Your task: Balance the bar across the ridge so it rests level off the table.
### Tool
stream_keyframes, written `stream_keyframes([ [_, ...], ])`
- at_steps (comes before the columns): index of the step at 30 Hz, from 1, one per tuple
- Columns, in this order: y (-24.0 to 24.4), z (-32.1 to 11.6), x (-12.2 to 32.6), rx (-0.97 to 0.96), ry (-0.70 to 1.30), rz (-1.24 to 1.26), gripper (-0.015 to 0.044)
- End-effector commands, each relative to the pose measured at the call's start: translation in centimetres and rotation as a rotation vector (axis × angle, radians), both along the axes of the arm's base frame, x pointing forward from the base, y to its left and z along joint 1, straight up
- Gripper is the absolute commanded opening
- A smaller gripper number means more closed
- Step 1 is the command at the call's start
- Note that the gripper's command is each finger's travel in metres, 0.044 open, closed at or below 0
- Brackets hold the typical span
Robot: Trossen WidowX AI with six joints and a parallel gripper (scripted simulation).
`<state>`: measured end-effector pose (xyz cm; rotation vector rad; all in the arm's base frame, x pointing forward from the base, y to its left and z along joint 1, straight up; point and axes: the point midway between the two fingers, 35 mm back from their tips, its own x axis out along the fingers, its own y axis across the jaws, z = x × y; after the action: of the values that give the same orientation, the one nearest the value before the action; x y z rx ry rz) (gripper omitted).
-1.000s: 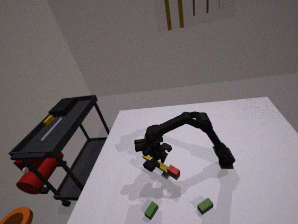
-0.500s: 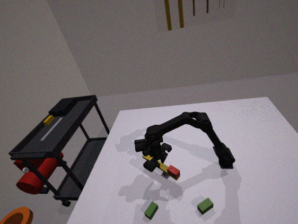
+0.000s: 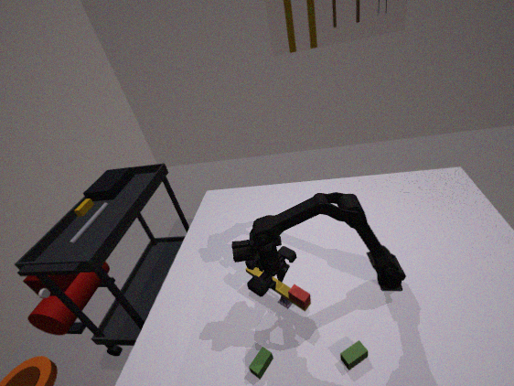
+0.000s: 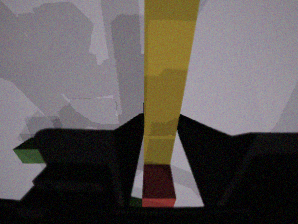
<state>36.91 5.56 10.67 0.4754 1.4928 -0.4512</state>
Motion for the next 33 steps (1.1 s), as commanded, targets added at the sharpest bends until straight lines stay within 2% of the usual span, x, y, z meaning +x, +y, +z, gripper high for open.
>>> stream_keyframes([
  [1,-0.03,-0.09,-0.01,-0.002,0.000,0.002,0.0000],
  [33,-0.03,-0.36,-0.03,-0.002,0.000,0.002,0.0000],
])
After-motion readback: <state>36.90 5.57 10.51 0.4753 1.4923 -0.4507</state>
